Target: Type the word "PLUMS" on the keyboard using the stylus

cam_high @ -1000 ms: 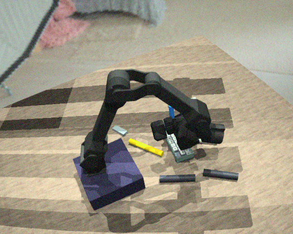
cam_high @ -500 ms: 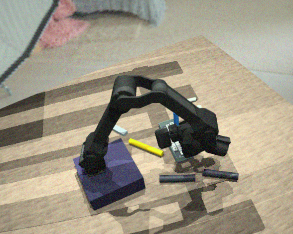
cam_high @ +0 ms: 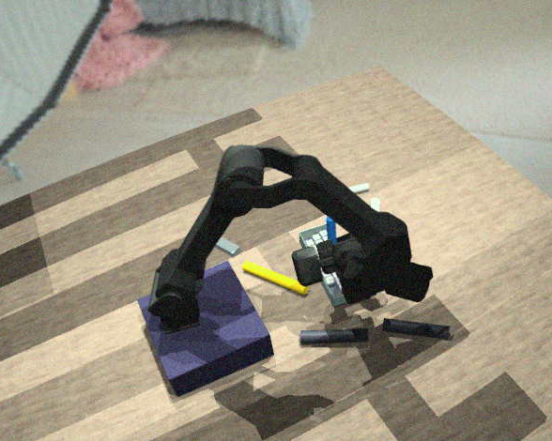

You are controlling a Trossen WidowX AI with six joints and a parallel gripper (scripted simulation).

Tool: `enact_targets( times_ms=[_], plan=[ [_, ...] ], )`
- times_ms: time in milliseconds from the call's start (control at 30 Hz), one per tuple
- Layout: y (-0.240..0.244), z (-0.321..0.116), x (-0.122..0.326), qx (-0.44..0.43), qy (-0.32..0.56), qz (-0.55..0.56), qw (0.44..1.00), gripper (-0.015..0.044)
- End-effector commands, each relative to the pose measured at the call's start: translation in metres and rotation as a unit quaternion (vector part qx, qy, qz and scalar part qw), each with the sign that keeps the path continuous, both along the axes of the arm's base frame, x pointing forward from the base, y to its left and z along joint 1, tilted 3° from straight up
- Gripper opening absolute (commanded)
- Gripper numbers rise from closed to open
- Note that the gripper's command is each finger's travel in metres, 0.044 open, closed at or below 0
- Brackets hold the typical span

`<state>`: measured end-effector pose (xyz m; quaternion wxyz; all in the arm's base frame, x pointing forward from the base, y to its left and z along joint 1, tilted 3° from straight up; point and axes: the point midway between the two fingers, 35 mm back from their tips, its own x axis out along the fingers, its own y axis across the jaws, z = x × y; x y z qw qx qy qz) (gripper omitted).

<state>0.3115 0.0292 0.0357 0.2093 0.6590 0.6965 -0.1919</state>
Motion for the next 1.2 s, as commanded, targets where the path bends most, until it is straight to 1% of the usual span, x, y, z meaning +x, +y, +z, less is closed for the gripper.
enact_targets(
  times_ms=[0,1167],
  plan=[
    [-0.001,-0.002,0.000,-0.001,-0.001,0.002,1.000,0.0081],
    [-0.001,-0.018,0.000,-0.001,-0.001,0.002,1.000,0.0081]
  ],
)
